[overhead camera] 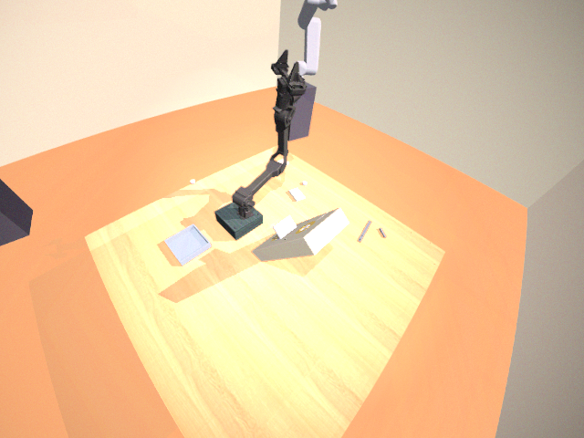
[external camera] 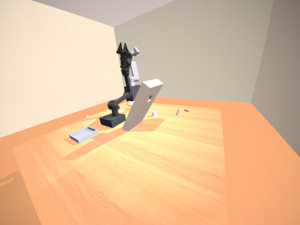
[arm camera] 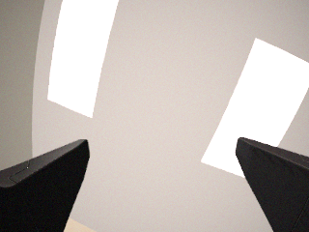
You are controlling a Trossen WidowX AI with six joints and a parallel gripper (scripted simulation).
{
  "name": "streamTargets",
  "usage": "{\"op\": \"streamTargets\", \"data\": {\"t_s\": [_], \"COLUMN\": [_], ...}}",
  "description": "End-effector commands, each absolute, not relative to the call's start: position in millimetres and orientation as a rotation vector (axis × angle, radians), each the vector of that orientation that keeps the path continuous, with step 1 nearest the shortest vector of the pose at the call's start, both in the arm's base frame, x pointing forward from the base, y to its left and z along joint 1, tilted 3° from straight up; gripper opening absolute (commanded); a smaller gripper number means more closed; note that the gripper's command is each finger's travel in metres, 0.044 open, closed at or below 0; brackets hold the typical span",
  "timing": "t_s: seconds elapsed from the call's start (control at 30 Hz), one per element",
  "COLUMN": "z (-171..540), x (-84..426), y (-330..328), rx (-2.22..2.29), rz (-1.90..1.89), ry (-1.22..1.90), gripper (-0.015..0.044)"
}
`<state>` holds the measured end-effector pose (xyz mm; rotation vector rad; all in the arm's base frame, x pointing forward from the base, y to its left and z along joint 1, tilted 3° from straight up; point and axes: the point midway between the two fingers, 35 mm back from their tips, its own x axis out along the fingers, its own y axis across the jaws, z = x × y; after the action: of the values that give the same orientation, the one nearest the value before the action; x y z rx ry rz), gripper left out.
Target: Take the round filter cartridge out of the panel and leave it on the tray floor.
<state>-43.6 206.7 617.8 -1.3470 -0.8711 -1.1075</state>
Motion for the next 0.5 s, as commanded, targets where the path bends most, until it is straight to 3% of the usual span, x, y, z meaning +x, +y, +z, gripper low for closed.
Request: {"op": "streamTargets", "data": {"t_s": [0.0,0.33,0.47], "z": [618,616,597], "x": [-44,-3,37], "y": [204,56,4], "rx": [-1.334,-0.676,-0.38], "rz": [-1.101,-0.743,-0.586], "ry": [-0.87,-0.757,-0.661], "gripper": [0.0374,0.0111,0.0104]}}
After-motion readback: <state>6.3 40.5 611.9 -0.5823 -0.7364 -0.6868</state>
